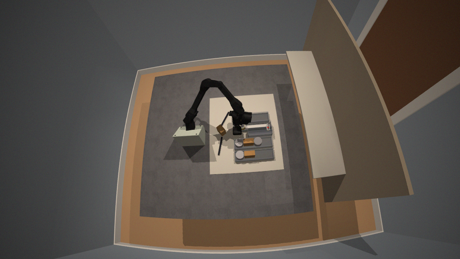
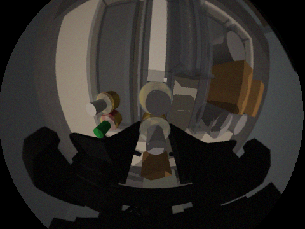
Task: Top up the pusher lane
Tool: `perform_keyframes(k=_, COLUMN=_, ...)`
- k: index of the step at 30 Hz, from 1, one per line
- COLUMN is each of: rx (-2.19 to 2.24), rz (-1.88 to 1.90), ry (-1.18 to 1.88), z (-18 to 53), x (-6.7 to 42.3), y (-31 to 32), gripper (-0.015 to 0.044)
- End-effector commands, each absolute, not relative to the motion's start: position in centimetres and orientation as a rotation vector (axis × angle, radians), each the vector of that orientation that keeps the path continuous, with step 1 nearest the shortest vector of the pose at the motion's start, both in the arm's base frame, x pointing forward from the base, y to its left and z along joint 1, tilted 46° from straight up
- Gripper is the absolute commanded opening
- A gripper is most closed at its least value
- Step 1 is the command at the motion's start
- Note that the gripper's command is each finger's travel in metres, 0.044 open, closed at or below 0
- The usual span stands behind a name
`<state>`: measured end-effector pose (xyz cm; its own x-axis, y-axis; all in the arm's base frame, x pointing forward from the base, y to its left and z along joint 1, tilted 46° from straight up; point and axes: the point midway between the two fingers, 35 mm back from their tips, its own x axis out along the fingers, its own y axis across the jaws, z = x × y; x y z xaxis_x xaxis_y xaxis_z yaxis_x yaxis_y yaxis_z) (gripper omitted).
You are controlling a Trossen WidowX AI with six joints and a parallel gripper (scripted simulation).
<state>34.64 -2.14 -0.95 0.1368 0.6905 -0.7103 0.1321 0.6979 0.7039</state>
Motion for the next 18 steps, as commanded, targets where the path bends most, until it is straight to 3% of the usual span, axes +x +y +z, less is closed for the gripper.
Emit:
perform_keyframes(k=1, rx=0.733, rz=0.478, ry=1.374, z=-0.88, x=35.29, y=-1.83, gripper=0.0000)
perform_keyframes(k=18, rx=0.733, rz=0.478, ry=1.374, z=-1.32, x=35.24, y=-1.36, gripper=0.0000)
